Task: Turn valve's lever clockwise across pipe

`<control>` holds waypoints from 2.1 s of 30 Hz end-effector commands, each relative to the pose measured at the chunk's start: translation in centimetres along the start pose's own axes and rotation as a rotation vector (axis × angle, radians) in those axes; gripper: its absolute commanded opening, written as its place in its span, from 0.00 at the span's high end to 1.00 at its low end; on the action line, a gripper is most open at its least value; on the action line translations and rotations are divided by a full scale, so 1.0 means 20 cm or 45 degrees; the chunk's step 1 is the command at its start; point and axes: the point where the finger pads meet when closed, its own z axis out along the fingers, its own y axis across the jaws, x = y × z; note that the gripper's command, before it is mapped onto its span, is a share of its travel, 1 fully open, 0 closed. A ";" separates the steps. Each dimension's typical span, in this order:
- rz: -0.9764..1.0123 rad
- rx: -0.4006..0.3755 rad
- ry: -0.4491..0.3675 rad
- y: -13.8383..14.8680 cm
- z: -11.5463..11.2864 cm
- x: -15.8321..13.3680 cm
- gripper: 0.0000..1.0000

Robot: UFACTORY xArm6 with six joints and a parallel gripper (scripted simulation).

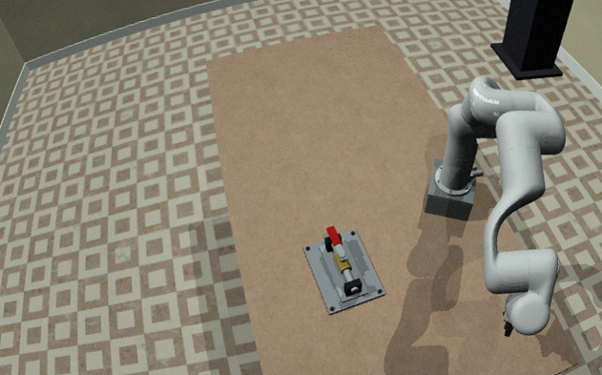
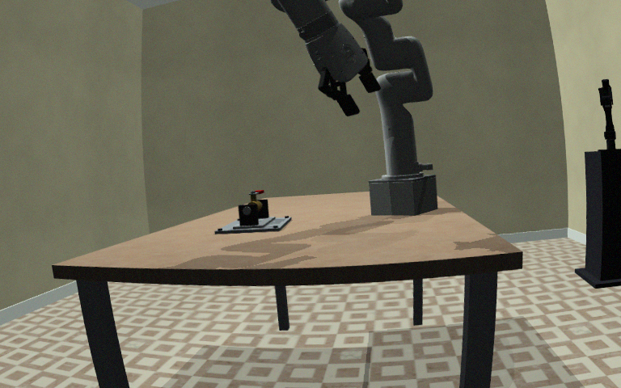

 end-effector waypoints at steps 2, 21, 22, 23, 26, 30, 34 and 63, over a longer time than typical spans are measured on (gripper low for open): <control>-0.002 0.006 -0.002 0.00 -0.01 0.00 0.00; 0.029 0.030 -0.022 -0.04 -0.02 0.08 0.00; 0.055 0.050 -0.038 -0.07 -0.03 0.15 0.00; 0.089 0.078 -0.060 -0.11 -0.03 0.24 0.00; 0.246 0.202 -0.141 -0.19 -0.04 0.51 0.00; 0.538 0.423 -0.231 -0.24 -0.01 0.87 0.00; 0.689 0.529 -0.250 -0.23 0.02 1.06 0.00; 1.063 0.754 -0.224 0.39 0.61 2.65 1.00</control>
